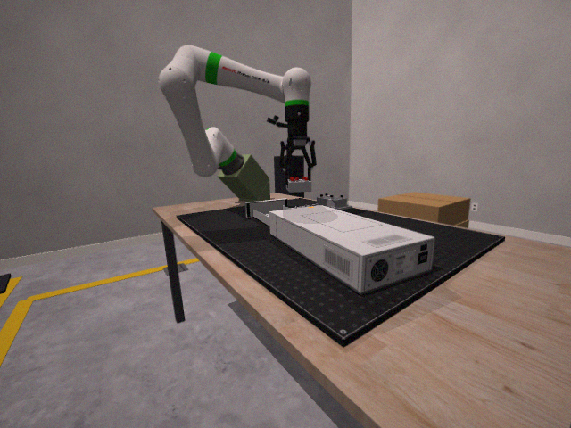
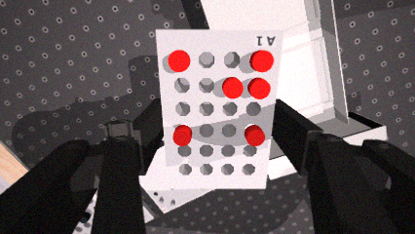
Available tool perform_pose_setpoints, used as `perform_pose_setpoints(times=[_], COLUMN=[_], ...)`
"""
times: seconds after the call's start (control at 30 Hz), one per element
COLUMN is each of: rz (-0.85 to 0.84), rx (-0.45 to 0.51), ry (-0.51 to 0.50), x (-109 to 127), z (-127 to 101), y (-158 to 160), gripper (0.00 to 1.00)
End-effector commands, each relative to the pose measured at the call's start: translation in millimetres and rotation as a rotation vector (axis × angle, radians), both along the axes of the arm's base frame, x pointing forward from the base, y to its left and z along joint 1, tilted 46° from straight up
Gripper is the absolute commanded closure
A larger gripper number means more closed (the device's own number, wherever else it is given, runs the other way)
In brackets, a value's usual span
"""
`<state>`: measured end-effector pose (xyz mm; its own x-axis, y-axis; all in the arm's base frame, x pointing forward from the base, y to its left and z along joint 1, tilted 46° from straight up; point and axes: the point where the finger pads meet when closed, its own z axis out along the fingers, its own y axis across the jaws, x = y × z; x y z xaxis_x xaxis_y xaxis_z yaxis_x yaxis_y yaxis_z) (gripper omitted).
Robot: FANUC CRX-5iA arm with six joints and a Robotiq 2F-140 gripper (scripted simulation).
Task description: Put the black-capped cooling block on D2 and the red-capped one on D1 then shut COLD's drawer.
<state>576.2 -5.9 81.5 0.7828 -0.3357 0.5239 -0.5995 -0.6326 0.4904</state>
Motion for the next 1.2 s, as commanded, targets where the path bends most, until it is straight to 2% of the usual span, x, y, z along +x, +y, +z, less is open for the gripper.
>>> perform_pose_setpoints(times=[0.0, 0.33, 0.4, 0.6, 1.17], rz=[0.077, 0.263, 0.263, 0.366, 0.366], rx=[-0.016, -0.061, -0.061, -0.085, -0.085], ry=[0.077, 0.263, 0.263, 0.365, 0.365], x=[-4, -14, -14, -21, -37], z=[-7, -25, -25, -36, -64], y=[8, 24, 24, 33, 57], gripper=[0.9, 0.9, 0.9, 0.9, 0.9])
